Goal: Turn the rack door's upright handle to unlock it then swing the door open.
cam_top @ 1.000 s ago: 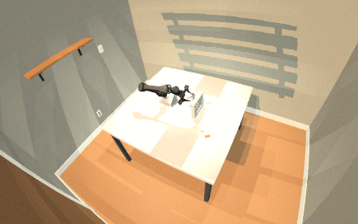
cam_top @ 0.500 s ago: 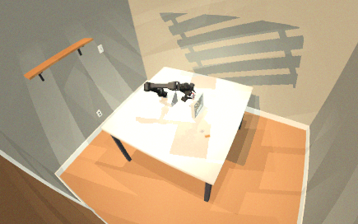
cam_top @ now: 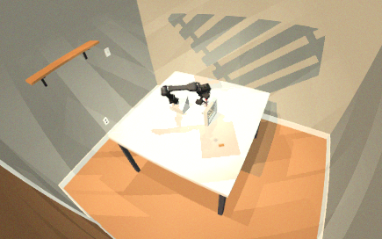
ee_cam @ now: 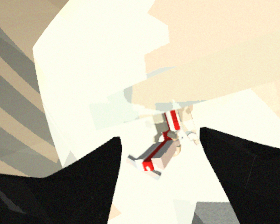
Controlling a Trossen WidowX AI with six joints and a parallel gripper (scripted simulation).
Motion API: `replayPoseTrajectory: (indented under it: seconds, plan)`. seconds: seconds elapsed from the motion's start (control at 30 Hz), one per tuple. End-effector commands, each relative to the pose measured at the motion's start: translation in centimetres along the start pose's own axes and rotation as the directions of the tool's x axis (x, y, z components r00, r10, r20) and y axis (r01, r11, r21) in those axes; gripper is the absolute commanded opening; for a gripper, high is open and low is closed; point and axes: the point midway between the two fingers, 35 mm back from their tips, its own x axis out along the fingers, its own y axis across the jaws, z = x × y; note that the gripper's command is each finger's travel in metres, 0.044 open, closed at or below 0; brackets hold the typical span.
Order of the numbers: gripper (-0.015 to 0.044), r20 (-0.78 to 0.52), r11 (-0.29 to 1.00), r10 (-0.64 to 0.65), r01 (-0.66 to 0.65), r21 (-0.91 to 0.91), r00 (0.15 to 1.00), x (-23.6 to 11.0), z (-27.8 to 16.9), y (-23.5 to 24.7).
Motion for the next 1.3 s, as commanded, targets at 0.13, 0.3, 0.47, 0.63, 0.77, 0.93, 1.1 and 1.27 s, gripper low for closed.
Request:
replayPoseTrajectory:
  seconds: [0.13, 0.3, 0.47, 0.63, 0.77, 0.93, 1.1, 1.27]
  plan:
    - [0.0284, -0.100, 0.987, -0.144, 0.135, -0.087, 0.985, 1.2, -1.9, 1.8]
    - [0.0284, -0.140, 0.966, -0.233, 0.213, -0.146, 0.962, 1.6, -2.9, 2.5]
    - [0.0284, -0.165, 0.934, -0.325, 0.289, -0.209, 0.931, 2.0, -3.8, 3.2]
    - [0.0284, -0.173, 0.893, -0.413, 0.360, -0.271, 0.894, 2.2, -4.7, 3.8]
    - [0.0284, -0.173, 0.886, -0.424, 0.369, -0.280, 0.889, 2.2, -4.8, 3.9]
    - [0.0284, -0.173, 0.886, -0.424, 0.369, -0.280, 0.889, 2.6, -4.8, 3.7]
    - [0.0284, -0.172, 0.887, -0.424, 0.368, -0.280, 0.889, 3.4, -4.9, 3.4]
    - [0.0284, -0.172, 0.887, -0.424, 0.368, -0.280, 0.889, 4.1, -5.0, 3.1]
